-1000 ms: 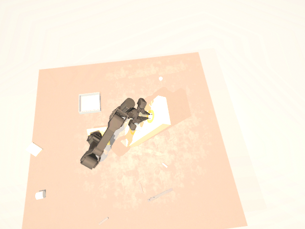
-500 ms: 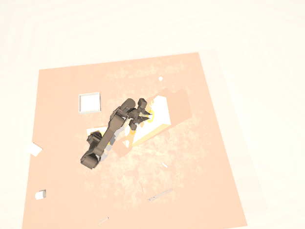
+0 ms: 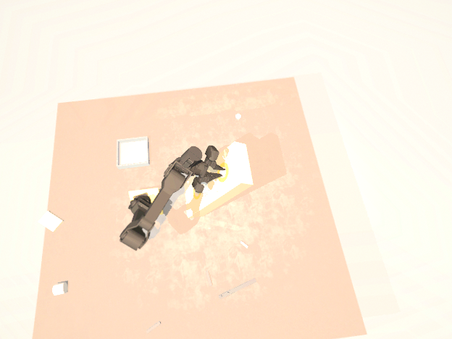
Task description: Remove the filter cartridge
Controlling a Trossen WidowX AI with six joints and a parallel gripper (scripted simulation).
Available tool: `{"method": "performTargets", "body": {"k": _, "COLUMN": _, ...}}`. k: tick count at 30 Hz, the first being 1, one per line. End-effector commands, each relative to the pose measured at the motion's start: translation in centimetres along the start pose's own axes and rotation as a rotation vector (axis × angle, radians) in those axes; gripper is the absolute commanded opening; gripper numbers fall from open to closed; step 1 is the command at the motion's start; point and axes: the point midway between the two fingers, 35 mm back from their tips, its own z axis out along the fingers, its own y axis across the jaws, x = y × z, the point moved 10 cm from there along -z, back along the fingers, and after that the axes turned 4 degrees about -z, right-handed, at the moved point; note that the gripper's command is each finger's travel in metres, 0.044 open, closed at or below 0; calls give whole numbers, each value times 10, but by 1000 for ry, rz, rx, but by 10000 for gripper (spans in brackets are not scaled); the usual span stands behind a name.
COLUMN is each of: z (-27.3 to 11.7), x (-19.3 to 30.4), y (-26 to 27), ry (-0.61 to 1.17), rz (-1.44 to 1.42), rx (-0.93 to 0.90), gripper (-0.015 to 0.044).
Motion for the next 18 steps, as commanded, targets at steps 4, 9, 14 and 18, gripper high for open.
{"method": "performTargets", "body": {"k": 4, "z": 4, "x": 0, "y": 0, "ry": -2, "rz": -5, "rx": 2, "gripper": 116}}
{"method": "performTargets", "body": {"k": 9, "z": 8, "x": 0, "y": 0, "ry": -2, "rz": -5, "rx": 2, "gripper": 116}}
{"method": "performTargets", "body": {"k": 14, "z": 9, "x": 0, "y": 0, "ry": -2, "rz": -5, "rx": 3, "gripper": 116}}
{"method": "performTargets", "body": {"k": 18, "z": 11, "x": 0, "y": 0, "ry": -2, "rz": -5, "rx": 3, "gripper": 116}}
